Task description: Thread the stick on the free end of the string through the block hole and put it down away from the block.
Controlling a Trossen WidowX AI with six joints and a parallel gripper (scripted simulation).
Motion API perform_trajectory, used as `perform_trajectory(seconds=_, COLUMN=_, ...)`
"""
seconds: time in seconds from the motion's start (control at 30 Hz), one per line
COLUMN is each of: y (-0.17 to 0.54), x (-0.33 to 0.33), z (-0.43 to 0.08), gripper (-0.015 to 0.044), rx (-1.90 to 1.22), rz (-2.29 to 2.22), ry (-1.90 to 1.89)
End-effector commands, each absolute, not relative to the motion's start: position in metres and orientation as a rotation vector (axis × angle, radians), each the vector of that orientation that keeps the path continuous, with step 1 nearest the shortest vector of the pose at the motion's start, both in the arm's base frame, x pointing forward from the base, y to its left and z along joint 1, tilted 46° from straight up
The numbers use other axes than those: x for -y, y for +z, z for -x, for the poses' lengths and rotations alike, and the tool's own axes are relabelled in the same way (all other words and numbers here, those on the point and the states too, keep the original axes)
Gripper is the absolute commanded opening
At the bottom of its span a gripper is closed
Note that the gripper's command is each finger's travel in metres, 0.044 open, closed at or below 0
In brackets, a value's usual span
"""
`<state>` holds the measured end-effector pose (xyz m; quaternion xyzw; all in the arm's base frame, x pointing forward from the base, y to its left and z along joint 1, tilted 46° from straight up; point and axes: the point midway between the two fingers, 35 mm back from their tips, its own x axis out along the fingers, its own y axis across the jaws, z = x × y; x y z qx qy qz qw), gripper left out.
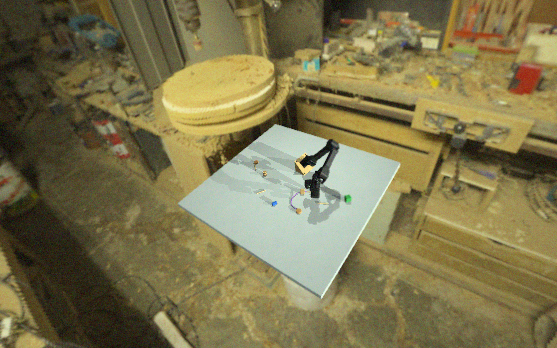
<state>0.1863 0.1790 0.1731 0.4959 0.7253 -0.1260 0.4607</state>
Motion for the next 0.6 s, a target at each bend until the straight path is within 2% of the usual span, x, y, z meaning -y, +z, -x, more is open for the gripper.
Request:
perform_trajectory(seconds=0.0, y=0.18, x=-0.182, z=-0.185, gripper=0.0, rx=-1.777, rz=-1.214, ry=-0.302)
perform_trajectory(seconds=0.57, y=0.19, x=-0.192, z=-0.174, gripper=0.0, rx=-1.789, rz=-1.154, ry=-0.284)
